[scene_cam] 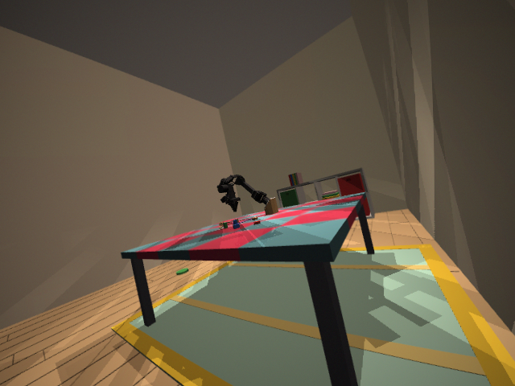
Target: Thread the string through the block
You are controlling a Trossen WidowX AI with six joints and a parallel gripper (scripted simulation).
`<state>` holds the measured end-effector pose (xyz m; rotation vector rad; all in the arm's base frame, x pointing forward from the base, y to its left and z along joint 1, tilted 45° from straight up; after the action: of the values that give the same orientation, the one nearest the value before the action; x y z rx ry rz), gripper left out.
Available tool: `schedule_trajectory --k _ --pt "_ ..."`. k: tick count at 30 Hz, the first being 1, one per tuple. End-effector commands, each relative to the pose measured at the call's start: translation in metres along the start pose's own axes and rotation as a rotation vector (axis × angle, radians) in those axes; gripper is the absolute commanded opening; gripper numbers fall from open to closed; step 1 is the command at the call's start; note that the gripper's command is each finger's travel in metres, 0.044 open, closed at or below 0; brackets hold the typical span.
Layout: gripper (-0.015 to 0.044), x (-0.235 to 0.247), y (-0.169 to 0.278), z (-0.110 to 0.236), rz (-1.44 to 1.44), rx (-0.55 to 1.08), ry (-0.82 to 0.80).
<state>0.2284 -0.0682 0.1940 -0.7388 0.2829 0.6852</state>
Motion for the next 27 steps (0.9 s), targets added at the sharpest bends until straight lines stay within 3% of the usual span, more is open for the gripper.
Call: schedule_trajectory --k 1,27 --pt "0.0122 -0.0143 0.0077 0.0021 0.67 -0.011 -0.002" --pt "0.0122 -0.0129 0.0071 -0.0066 0.67 -0.009 -0.004"
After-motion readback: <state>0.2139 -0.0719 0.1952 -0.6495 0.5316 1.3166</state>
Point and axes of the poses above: the point midway between the two fingers, 35 mm back from their tips, its own z axis back along the fingers, its own x axis across the jaws, y = z × x, the point moved 6 cm from there along z, back along the fingers, and after that the axes turned 15 degrees about -z, right-handed, at the moved point
